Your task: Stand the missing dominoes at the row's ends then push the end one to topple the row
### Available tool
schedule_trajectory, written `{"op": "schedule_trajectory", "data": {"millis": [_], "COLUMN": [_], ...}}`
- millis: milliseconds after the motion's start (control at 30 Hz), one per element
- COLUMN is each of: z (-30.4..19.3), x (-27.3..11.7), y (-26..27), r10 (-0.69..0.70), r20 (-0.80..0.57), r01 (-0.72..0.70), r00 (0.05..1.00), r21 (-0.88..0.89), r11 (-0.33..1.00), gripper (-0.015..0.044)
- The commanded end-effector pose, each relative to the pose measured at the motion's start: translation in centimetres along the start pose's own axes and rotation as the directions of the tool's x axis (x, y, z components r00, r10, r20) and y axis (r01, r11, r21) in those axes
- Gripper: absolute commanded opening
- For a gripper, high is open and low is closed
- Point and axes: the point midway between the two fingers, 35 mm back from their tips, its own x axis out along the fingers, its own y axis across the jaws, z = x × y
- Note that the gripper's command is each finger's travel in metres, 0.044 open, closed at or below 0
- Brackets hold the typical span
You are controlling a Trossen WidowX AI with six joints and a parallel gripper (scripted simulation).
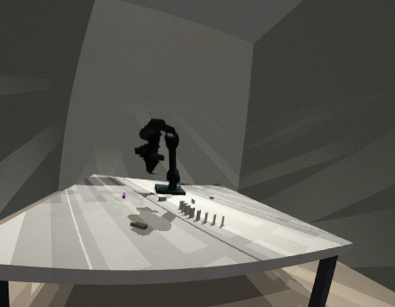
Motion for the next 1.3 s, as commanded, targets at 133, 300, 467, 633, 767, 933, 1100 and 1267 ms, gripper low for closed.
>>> {"op": "schedule_trajectory", "data": {"millis": [133, 300, 467, 633, 767, 933, 1100, 1267], "z": [1.7, 1.7, 2.1, 2.9, 3.5, 4.1, 4.6, 5.1], "x": [1.1, 1.1, 1.5, 2.4, 3.1, 3.8, 4.5, 5.1], "y": [2.6, 2.6, 3.0, 3.8, 4.4, 5.1, 5.8, 6.4], "r10": [-0.002, -0.002, 0.008, 0.029, 0.047, 0.070, 0.093, 0.117], "r20": [-0.012, -0.012, 0.020, 0.084, 0.135, 0.198, 0.259, 0.318], "r01": [-0.002, -0.002, -0.001, 0.003, 0.008, 0.015, 0.023, 0.032], "r00": [1.000, 1.000, 1.000, 0.996, 0.990, 0.978, 0.961, 0.941], "r21": [-0.328, -0.328, -0.340, -0.363, -0.380, -0.399, -0.415, -0.428], "r11": [0.945, 0.945, 0.940, 0.932, 0.925, 0.917, 0.910, 0.903], "gripper": [0.0107, 0.0107, 0.0107, 0.0107, 0.0107, 0.0107, 0.0107, 0.0107]}}
